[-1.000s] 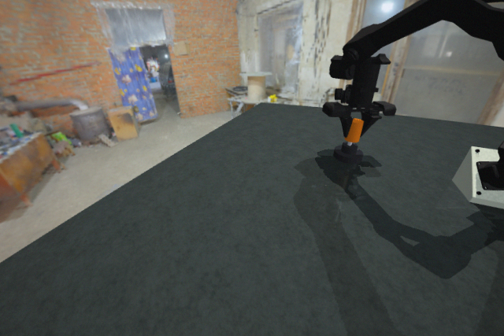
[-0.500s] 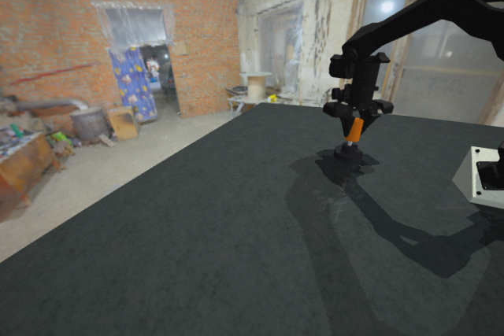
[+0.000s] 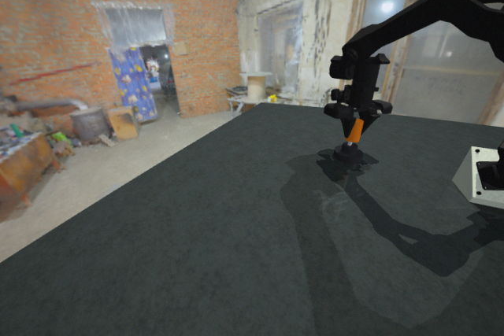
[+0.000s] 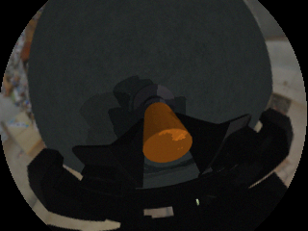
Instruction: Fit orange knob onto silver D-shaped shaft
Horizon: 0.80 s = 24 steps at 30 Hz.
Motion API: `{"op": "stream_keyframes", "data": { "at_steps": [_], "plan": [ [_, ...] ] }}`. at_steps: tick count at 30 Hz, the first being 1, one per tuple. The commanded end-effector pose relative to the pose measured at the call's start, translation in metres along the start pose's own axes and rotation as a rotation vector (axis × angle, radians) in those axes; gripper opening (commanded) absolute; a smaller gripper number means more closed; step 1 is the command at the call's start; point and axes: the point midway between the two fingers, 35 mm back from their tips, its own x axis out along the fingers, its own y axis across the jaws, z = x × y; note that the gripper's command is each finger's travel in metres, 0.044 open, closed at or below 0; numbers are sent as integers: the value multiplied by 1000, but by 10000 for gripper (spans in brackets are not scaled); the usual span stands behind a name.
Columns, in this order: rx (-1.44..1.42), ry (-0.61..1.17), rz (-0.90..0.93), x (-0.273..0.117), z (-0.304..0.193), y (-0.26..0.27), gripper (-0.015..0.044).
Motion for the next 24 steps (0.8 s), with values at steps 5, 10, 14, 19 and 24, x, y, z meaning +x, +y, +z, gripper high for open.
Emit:
{"op": "stream_keyframes", "data": {
  "at_steps": [5,10,14,19,24],
  "plan": [
    [-7,-7,2,-5,0,2,0],
    [-7,-7,3,-4,0,3,0],
    [-7,-7,3,0,0,2,0],
    [-7,-7,3,1,0,2,0],
    [-7,-7,2,-3,-2,0,0]
  ]
}}
